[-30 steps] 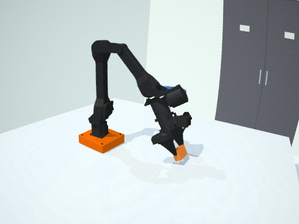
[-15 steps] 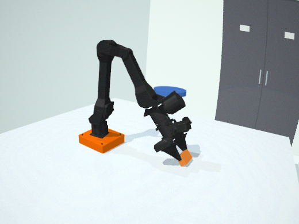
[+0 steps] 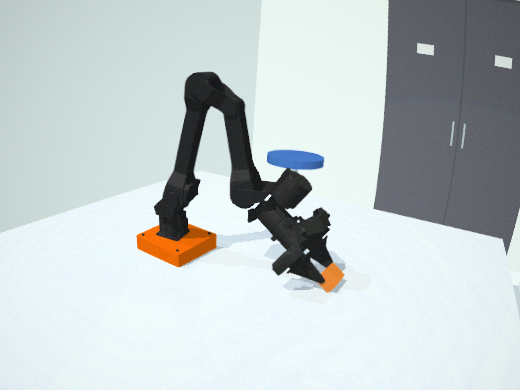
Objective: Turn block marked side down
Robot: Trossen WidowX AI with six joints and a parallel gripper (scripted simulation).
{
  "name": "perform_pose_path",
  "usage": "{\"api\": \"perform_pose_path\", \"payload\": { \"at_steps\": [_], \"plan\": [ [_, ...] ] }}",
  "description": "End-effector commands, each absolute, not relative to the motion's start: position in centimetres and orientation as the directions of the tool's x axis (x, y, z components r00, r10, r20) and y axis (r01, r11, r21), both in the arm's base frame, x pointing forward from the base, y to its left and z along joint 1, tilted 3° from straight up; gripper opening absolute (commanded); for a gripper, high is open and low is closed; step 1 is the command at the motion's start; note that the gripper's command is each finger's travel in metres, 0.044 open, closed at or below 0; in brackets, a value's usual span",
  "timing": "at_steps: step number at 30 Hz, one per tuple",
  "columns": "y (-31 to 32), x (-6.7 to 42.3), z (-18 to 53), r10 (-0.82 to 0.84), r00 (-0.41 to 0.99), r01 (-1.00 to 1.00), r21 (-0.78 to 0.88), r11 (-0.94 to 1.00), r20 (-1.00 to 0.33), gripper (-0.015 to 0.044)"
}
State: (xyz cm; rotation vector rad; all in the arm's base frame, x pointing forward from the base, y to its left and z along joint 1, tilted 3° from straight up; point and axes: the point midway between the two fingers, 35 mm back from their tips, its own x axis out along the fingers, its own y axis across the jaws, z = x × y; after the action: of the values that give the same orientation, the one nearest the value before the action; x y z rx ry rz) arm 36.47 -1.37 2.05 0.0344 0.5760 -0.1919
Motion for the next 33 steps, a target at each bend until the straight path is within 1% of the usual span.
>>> {"api": "perform_pose_path", "payload": {
  "at_steps": [1, 20, 33],
  "plan": [
    [-1.4, 35.5, 0.6, -0.177, 0.821, 0.189, -0.034, 0.981, -0.543, 0.0],
    [-1.6, 33.2, 1.2, -0.197, 0.921, 0.198, -0.03, 0.98, -0.336, 0.0],
    [-1.6, 33.1, 1.7, -0.198, 0.926, 0.199, -0.03, 0.98, -0.321, 0.0]
  ]
}}
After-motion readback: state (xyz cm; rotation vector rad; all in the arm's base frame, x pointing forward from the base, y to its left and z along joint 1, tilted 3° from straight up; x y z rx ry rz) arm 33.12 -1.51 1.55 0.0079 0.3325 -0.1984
